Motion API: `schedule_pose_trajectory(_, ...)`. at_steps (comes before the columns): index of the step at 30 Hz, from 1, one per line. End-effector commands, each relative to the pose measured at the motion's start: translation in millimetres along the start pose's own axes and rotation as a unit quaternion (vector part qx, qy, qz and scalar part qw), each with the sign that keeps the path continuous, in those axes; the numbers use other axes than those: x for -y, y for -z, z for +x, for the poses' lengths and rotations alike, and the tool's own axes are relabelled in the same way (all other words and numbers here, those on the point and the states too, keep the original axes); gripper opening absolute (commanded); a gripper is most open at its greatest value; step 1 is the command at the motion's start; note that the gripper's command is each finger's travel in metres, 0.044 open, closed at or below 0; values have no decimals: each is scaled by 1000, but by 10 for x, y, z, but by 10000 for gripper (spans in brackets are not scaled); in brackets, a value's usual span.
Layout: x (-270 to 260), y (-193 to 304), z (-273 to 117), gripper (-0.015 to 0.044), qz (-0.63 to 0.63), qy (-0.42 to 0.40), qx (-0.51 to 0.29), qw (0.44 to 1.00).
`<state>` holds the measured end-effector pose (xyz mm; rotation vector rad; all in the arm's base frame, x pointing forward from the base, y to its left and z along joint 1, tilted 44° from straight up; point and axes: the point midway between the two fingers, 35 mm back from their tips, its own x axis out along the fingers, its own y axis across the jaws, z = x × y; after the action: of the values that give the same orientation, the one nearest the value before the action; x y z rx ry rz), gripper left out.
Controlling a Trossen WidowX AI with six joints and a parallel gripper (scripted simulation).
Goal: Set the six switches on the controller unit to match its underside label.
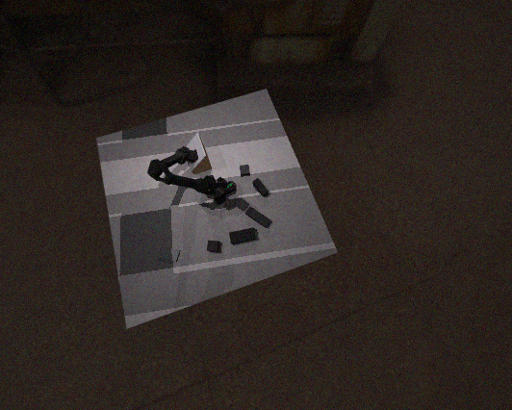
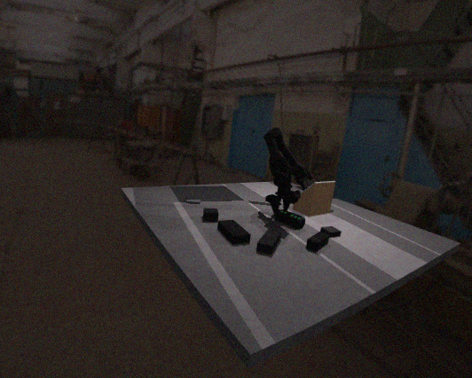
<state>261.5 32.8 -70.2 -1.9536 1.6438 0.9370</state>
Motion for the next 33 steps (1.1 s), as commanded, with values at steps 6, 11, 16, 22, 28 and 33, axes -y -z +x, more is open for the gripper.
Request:
schedule_pose_trajectory(6, 128, -17, -21, 0, 12, 11, 2, 1000)
schedule_pose_trajectory(11, 140, -19, -22, 0, 12, 11, 2, 1000)
schedule_pose_trajectory(16, 155, -22, -23, 0, 12, 11, 2, 1000)
schedule_pose_trajectory(22, 173, -26, -23, 0, 12, 11, 2, 1000)
schedule_pose_trajectory(28, 198, -31, -24, 0, 12, 11, 2, 1000)
schedule_pose_trajectory(33, 224, -36, -25, 0, 12, 11, 2, 1000)
